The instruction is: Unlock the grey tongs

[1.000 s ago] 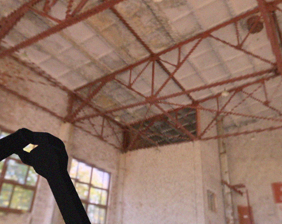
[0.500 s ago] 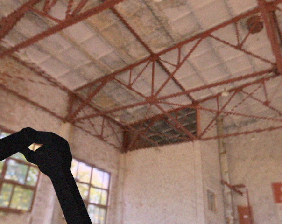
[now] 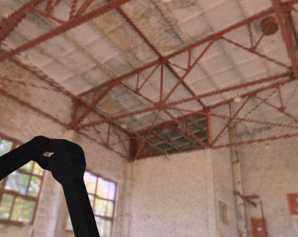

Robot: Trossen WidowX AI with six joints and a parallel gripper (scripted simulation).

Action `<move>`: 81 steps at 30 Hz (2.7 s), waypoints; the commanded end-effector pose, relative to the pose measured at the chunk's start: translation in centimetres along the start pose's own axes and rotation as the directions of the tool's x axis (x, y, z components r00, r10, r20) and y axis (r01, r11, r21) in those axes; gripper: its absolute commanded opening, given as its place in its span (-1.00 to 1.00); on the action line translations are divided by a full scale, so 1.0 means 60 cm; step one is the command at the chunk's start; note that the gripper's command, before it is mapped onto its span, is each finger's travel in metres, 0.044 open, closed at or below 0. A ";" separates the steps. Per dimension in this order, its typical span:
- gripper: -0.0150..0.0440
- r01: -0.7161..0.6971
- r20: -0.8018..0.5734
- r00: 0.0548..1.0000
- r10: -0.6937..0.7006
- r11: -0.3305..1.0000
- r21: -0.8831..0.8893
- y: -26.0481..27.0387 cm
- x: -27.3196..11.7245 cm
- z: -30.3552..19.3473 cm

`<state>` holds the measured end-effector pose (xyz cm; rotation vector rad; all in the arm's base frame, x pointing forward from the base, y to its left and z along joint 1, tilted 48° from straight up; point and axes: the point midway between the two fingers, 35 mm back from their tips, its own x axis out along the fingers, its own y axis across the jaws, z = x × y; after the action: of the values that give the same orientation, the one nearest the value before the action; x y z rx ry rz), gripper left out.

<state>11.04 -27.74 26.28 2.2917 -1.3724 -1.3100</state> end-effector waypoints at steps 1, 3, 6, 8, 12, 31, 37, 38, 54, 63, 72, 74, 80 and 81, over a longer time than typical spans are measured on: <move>-1.00 0.024 -0.108 0.994 -0.021 0.999 0.028 0.001 -0.005 0.002; -1.00 0.032 -0.155 0.988 -0.026 0.999 0.038 0.003 -0.007 0.002; -1.00 0.041 -0.226 0.974 -0.029 0.998 0.046 0.006 -0.012 0.002; -1.00 0.044 -0.273 0.962 -0.030 0.998 0.048 0.008 -0.016 0.002; -1.00 0.047 -0.363 0.931 -0.028 0.998 0.044 0.010 -0.026 0.003; -1.00 -0.047 -0.698 0.714 -0.045 0.993 -0.112 -0.008 -0.095 0.025; -1.00 -0.053 -0.707 0.706 -0.048 0.991 -0.121 -0.010 -0.097 0.026; -1.00 -0.053 -0.707 0.706 -0.048 0.991 -0.121 -0.010 -0.097 0.026; -1.00 -0.053 -0.707 0.706 -0.048 0.991 -0.121 -0.010 -0.097 0.026; -1.00 -0.053 -0.707 0.706 -0.048 0.991 -0.121 -0.010 -0.097 0.026; -1.00 -0.053 -0.707 0.706 -0.048 0.991 -0.121 -0.010 -0.097 0.026; -1.00 -0.049 -0.701 0.711 -0.046 0.992 -0.115 -0.008 -0.095 0.025; -1.00 -0.012 -0.643 0.765 -0.031 0.998 -0.062 0.002 -0.079 0.017; -1.00 -0.006 -0.630 0.776 -0.028 0.999 -0.052 0.004 -0.075 0.016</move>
<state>9.20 -23.28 28.24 2.3433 -1.0168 -0.4208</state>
